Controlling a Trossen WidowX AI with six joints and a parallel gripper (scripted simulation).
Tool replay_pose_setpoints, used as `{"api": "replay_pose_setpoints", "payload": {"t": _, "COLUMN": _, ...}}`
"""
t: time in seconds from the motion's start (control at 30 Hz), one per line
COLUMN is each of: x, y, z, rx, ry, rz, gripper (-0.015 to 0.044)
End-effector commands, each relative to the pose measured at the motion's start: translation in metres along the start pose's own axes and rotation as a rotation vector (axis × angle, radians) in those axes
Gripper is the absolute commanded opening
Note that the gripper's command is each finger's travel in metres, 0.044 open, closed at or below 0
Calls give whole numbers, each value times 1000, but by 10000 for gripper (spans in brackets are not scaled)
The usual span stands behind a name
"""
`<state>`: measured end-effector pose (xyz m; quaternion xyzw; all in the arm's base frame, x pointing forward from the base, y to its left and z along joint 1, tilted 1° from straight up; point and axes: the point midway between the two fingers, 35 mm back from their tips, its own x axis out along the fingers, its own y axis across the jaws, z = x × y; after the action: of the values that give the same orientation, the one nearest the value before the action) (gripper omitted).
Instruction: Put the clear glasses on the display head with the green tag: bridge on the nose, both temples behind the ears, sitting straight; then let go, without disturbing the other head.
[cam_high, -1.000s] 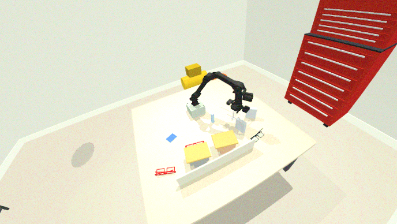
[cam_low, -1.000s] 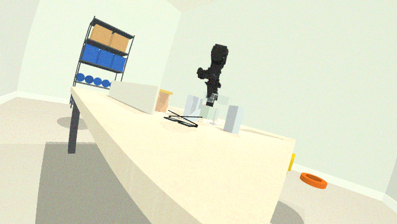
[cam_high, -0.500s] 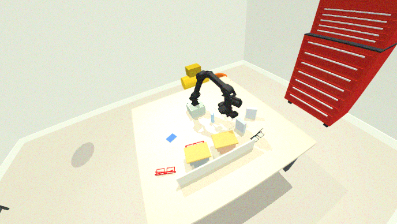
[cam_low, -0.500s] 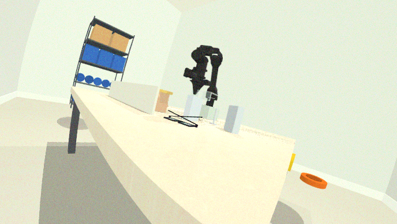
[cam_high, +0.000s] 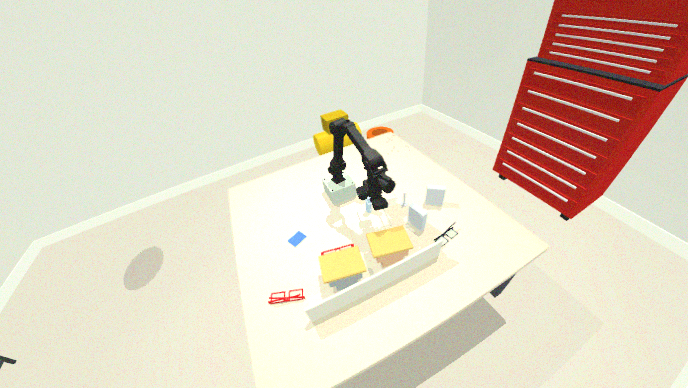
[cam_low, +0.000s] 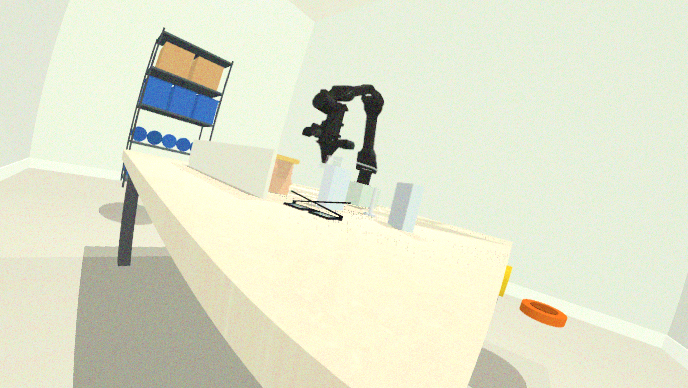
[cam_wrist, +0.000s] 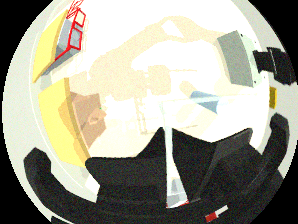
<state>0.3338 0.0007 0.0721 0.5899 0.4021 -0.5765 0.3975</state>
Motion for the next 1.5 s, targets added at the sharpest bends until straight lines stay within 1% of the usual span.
{"api": "replay_pose_setpoints", "payload": {"t": 0.0, "x": 1, "y": -9, "z": 26, "rx": 96, "ry": -3, "rz": 6, "gripper": 0}}
{"api": "replay_pose_setpoints", "payload": {"t": 0.27, "x": 7, "y": -26, "z": 64, "rx": 241, "ry": -6, "rz": 5, "gripper": 0}}
{"api": "replay_pose_setpoints", "payload": {"t": 0.53, "x": 10, "y": -26, "z": 64, "rx": 245, "ry": -6, "rz": 5, "gripper": 0}}
{"api": "replay_pose_setpoints", "payload": {"t": 1.47, "x": 44, "y": -22, "z": 64, "rx": 245, "ry": -6, "rz": 5, "gripper": 0}}
